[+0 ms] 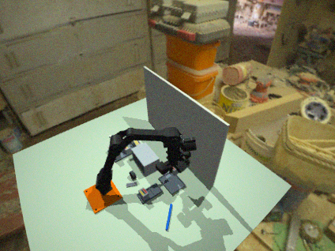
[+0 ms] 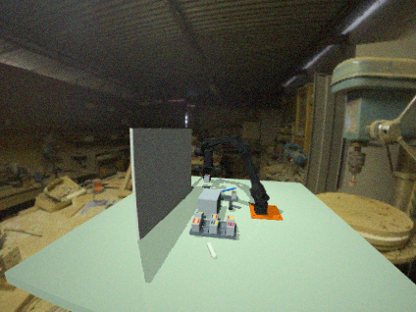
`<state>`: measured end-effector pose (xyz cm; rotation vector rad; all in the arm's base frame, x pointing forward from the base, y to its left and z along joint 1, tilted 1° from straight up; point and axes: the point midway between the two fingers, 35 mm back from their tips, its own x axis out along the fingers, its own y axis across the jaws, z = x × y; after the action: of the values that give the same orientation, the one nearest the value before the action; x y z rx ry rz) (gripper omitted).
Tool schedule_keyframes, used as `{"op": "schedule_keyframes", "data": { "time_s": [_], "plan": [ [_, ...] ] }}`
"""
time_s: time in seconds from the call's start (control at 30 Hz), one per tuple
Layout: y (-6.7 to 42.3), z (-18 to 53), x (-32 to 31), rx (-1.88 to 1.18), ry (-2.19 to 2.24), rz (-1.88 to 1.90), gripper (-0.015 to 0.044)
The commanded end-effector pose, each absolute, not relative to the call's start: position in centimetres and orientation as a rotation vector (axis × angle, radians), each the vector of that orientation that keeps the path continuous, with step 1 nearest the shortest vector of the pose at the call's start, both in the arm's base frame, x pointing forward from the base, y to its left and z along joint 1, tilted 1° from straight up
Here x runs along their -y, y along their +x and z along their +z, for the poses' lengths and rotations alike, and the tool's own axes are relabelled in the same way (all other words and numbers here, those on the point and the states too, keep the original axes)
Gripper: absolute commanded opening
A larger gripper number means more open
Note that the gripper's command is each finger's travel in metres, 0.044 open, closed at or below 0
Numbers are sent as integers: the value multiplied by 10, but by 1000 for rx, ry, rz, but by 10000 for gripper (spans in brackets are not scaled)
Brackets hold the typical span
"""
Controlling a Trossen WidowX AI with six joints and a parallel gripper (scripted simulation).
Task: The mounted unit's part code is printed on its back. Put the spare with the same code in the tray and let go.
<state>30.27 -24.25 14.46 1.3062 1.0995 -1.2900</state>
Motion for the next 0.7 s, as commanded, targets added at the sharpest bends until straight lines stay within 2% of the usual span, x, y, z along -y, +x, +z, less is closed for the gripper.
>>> {"op": "schedule_keyframes", "data": {
  "time_s": [0.0, 0.67],
  "plan": [
    [303, 141, 243, -1099, 1308, -1293, 0],
    [304, 127, 243, -1102, 1309, -1294, 0]
  ]
}}
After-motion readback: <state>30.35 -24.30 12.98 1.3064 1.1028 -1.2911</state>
